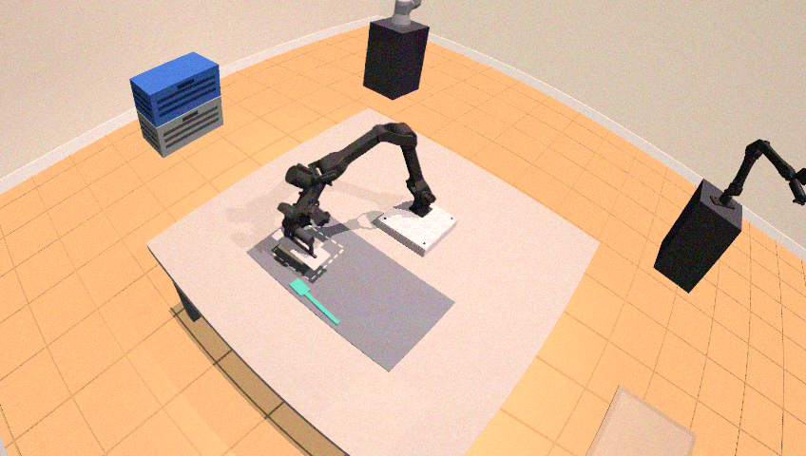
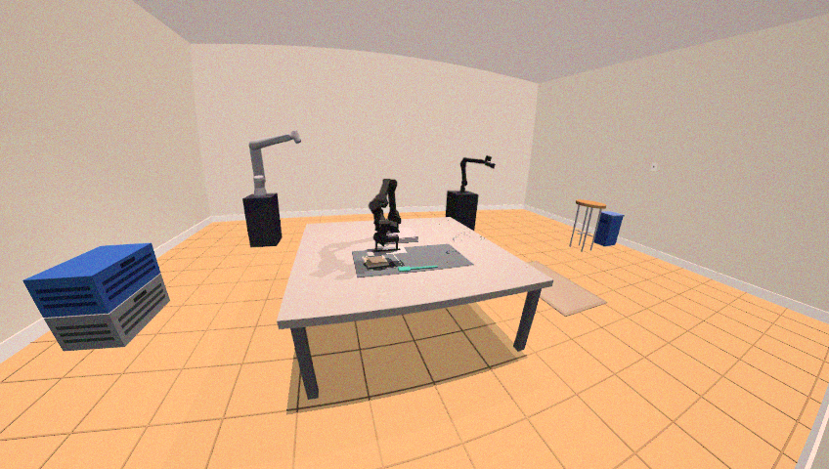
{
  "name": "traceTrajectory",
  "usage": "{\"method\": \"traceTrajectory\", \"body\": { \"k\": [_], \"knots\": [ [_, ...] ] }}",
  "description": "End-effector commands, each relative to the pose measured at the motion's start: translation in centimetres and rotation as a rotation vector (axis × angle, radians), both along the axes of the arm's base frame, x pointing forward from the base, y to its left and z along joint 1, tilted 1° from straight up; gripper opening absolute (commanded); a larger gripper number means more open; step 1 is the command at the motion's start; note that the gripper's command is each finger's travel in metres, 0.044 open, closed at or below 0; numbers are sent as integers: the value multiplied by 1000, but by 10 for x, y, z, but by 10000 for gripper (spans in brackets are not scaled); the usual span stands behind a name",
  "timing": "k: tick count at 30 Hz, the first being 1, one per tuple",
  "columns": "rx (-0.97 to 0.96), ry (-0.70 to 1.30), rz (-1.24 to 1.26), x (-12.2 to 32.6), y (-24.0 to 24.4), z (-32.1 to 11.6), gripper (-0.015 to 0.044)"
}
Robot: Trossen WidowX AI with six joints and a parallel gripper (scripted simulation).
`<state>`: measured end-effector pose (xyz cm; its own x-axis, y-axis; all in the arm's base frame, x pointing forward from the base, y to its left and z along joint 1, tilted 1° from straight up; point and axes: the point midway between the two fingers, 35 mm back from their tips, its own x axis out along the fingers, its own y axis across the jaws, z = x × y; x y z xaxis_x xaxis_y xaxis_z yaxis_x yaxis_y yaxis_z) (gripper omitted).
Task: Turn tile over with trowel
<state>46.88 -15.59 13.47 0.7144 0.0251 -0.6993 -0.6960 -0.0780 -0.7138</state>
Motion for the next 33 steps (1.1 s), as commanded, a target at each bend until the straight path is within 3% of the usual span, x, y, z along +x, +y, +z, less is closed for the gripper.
{"method": "traceTrajectory", "body": {
  "k": [1, 17, 33],
  "knots": [
    [-6, -20, 10, 5, -21, 6, 0],
    [-8, -41, 32, 1, -119, -6, 0],
    [-15, -93, 39, -32, -218, -24, 0]
  ]
}}
